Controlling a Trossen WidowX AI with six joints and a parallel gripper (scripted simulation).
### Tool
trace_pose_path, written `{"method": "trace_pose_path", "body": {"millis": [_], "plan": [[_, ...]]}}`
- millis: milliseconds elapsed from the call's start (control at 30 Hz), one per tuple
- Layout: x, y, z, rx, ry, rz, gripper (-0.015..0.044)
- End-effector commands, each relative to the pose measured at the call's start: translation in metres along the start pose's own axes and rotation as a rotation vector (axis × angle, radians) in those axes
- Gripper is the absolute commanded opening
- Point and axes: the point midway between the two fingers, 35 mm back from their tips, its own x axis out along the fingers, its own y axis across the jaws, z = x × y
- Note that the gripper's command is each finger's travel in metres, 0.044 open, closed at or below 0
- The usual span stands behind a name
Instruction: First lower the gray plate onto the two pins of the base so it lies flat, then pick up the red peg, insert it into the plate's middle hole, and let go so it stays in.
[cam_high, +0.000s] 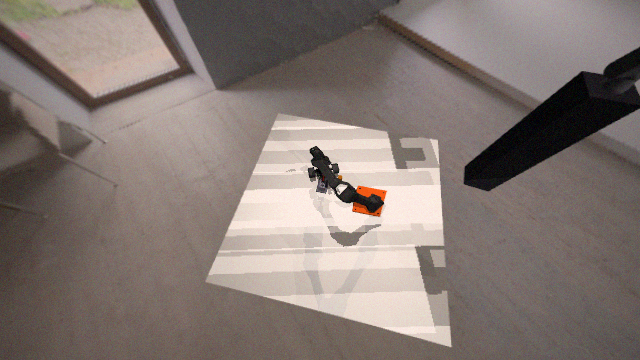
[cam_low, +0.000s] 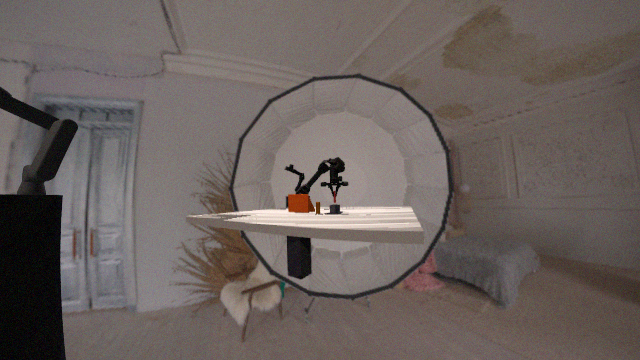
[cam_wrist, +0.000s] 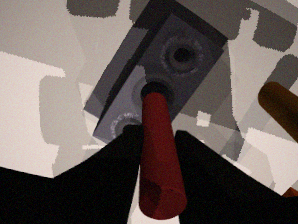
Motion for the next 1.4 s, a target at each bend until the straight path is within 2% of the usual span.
{"method": "trace_pose_path", "body": {"millis": [0,700,1367], "plan": [[0.0,-0.001,0.0,-0.004,-0.001,-0.005,0.0],[0.018,0.0,-0.001,-0.005,0.0,-0.006,0.0],[0.016,0.001,-0.001,-0.014,-0.007,-0.009,0.0]]}}
